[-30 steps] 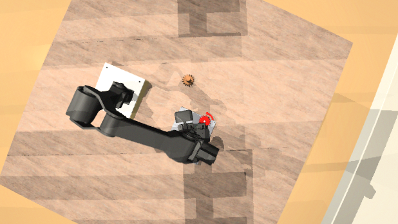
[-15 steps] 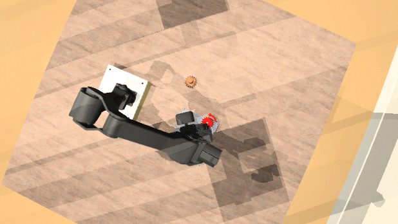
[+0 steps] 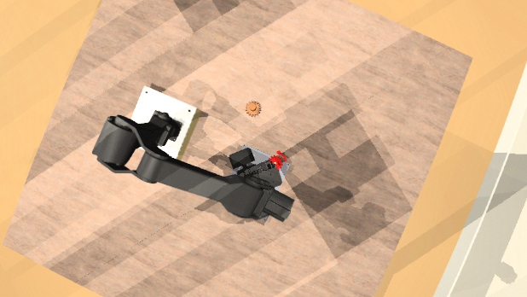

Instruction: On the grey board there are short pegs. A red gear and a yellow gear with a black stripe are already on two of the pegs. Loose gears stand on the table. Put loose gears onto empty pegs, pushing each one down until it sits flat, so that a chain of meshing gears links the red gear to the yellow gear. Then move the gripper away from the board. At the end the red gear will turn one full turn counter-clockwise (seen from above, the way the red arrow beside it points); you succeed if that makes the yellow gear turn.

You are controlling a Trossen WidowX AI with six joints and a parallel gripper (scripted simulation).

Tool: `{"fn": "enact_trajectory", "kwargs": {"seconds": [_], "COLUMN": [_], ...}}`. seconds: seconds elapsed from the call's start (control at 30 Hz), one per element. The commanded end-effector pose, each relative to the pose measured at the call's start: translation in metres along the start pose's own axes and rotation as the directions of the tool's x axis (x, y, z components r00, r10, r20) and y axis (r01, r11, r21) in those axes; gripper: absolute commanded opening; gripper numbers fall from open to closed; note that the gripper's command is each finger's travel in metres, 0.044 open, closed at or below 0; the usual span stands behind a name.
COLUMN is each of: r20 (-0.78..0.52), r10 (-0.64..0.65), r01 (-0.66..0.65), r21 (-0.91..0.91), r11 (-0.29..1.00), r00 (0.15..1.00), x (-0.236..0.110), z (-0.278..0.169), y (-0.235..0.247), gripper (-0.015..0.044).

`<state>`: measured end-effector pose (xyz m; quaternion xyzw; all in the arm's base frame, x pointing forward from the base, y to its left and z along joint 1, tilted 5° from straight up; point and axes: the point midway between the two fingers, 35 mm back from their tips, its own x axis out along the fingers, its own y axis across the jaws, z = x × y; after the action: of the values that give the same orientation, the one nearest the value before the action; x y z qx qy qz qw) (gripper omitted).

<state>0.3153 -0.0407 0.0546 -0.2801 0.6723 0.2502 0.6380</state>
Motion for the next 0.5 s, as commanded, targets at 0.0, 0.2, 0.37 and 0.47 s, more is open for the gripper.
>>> {"fn": "enact_trajectory", "kwargs": {"seconds": [0.0,0.2,0.37,0.47], "r20": [-0.004,-0.005,-0.005,-0.005], "r10": [-0.001,-0.001,-0.001,-0.001], "r01": [0.001,0.0,0.0,0.0], "r21": [-0.092,-0.197,-0.212,-0.193], "r11": [0.996,0.98,0.977,0.981], "r00": [1.0,1.0,1.0,1.0], "x": [0.005,0.014,0.021,0.025], "z": [-0.001,-0.001,-0.001,-0.001], "y": [0.0,0.0,0.0,-0.001], "gripper": [0.0,0.0,0.0,0.0]}}
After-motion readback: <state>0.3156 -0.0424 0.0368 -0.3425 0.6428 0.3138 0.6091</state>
